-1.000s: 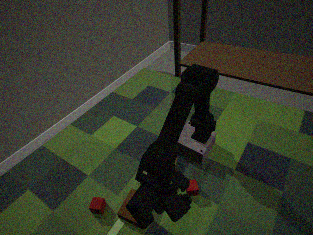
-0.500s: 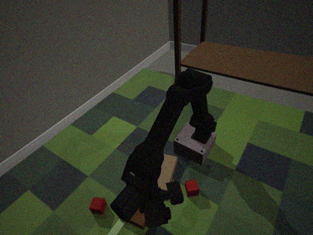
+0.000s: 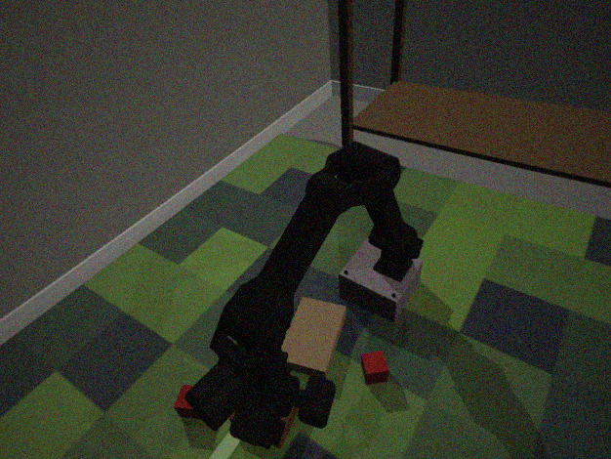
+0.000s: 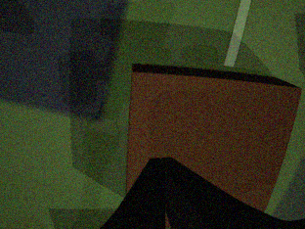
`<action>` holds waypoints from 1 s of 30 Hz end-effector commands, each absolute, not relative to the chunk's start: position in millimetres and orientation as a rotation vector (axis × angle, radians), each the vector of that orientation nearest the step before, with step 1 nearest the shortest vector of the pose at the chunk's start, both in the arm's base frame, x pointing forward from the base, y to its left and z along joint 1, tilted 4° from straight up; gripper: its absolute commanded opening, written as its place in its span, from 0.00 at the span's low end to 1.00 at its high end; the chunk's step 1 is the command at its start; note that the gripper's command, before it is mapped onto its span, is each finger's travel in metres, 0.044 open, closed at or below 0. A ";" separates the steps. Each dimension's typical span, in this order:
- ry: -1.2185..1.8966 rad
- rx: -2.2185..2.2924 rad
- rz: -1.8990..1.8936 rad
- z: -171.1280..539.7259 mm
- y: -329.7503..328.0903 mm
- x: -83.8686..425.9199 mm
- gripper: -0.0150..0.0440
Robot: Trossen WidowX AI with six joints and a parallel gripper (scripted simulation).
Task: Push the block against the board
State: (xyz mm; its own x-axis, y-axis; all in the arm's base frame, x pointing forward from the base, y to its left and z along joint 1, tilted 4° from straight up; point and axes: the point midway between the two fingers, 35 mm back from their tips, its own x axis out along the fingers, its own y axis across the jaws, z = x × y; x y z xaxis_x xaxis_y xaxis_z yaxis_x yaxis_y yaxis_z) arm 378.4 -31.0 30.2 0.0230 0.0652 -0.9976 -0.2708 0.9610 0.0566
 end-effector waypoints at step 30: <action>1.469 0.704 -0.602 27.5 -102.9 405.7 0.25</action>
State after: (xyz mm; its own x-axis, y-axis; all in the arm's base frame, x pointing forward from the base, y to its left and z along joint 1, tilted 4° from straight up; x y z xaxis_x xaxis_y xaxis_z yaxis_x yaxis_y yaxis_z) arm 404.0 -96.5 26.8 0.0250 0.0616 -0.9978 0.6864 0.7246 0.0619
